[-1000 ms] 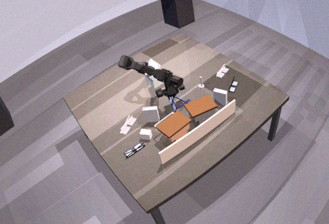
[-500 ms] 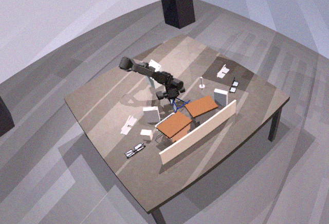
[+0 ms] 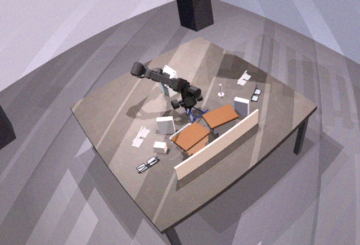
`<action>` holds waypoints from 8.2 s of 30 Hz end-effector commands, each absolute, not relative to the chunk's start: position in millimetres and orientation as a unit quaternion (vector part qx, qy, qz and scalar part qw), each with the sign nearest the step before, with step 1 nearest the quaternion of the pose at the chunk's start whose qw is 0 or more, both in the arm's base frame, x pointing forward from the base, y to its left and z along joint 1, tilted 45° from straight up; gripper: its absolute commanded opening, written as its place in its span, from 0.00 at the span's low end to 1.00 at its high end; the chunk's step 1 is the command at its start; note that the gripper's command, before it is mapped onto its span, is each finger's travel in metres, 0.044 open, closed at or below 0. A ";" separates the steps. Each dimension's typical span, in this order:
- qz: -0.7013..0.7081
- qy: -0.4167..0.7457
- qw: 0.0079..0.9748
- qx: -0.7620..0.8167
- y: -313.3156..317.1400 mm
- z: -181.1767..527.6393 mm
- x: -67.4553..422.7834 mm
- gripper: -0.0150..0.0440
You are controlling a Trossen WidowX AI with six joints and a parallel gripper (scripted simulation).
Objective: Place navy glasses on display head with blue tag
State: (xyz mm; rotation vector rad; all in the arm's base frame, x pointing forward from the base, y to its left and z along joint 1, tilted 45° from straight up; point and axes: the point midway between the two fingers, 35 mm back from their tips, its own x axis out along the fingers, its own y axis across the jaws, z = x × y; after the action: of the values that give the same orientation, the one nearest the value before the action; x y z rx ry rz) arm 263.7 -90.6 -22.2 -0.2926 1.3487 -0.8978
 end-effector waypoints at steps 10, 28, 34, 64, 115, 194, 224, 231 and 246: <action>-0.400 0.601 0.680 -0.130 -90.7 -22.0 263.8 0.27; -0.397 0.603 0.680 -0.127 -44.1 17.8 270.5 0.25; -0.400 0.602 0.679 -0.129 -16.9 42.1 269.6 0.25; -0.388 0.607 0.683 -0.121 93.9 -44.8 266.1 0.25; -0.397 0.603 0.680 -0.126 106.5 -150.8 219.0 0.25; -0.397 0.604 0.680 -0.126 106.1 -148.6 187.7 0.25; -0.395 0.604 0.681 -0.125 150.4 -107.5 234.7 0.25; -0.396 0.603 0.681 -0.125 148.8 -109.5 267.6 0.25; -0.397 0.602 0.681 -0.125 116.8 -142.7 273.8 0.25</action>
State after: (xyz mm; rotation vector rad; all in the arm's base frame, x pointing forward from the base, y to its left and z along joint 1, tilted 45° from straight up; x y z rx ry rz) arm 278.9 131.6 -129.5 -0.2582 1.3419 -0.8807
